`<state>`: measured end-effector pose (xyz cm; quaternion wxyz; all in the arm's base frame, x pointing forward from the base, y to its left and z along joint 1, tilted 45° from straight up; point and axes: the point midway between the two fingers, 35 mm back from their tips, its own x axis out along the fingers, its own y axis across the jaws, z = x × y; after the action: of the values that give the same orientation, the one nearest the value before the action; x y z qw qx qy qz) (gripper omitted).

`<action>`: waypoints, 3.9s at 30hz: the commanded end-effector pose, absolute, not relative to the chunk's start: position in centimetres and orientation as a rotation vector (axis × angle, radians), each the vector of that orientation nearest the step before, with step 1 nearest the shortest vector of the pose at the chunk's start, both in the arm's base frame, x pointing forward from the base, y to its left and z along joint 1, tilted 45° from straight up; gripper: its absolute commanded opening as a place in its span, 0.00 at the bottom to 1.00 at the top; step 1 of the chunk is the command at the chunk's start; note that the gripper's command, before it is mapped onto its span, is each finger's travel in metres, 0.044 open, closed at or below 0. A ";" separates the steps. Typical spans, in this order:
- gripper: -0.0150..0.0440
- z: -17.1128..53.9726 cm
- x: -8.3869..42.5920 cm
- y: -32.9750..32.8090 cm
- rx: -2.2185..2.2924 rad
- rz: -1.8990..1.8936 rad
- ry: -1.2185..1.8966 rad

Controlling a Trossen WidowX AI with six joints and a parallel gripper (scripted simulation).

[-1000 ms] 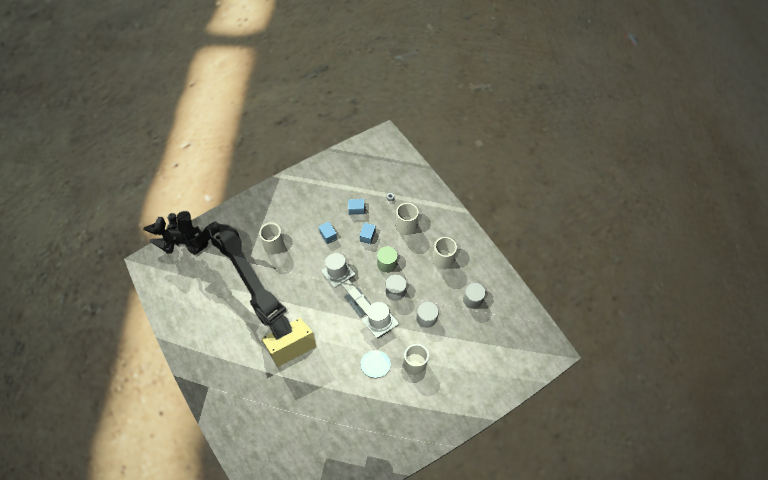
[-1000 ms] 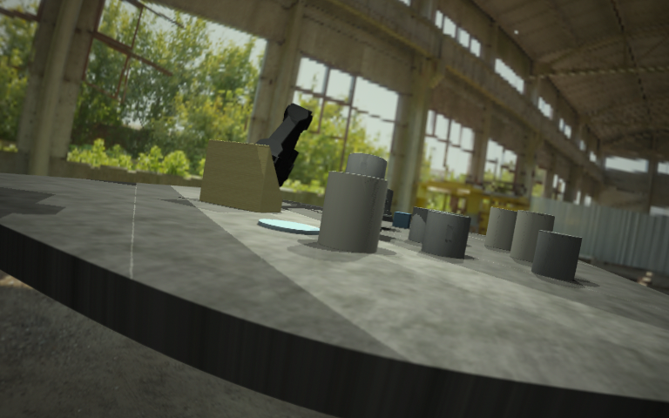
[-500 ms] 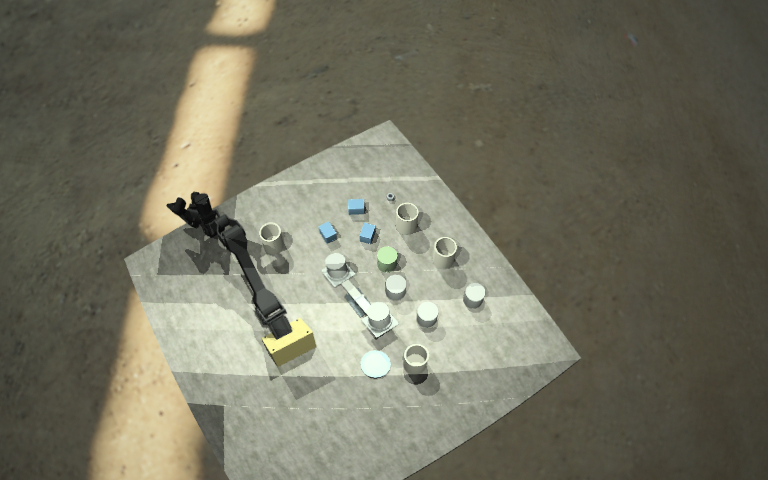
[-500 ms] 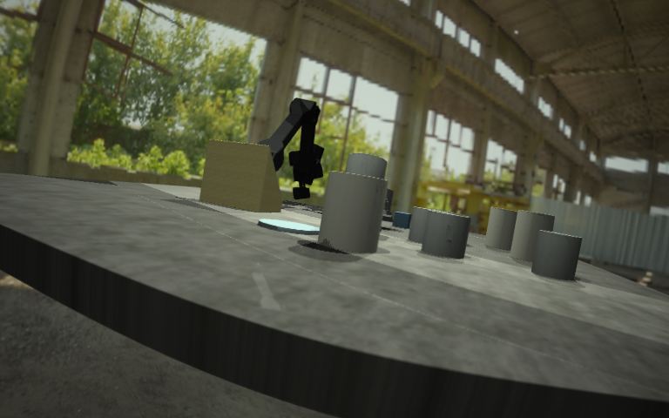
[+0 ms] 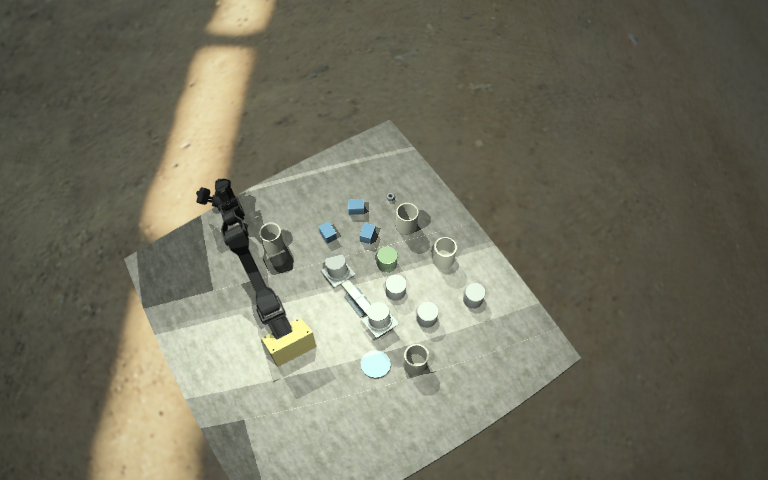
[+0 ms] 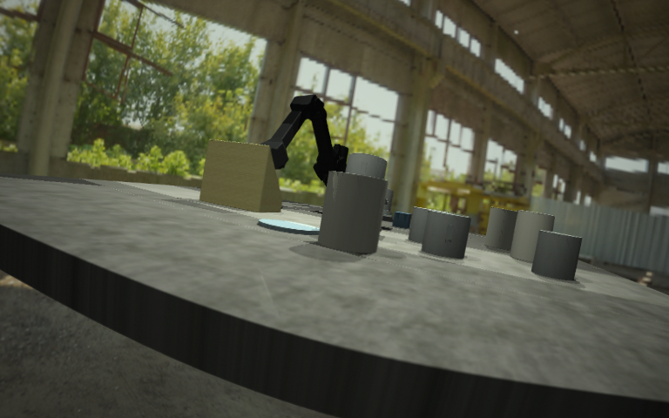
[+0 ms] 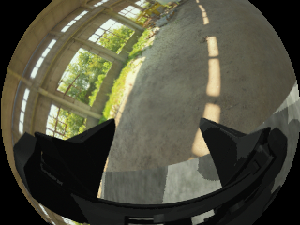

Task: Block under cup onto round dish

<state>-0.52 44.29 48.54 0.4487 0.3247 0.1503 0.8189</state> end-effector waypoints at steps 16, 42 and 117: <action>1.00 40.0 20.1 41.4 0.422 1.525 0.277; 1.00 22.4 38.8 17.1 0.069 0.907 0.611; 1.00 14.2 25.4 -5.8 1.384 0.054 1.443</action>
<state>24.74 -6.77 14.01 0.5734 0.5686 0.5874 0.0534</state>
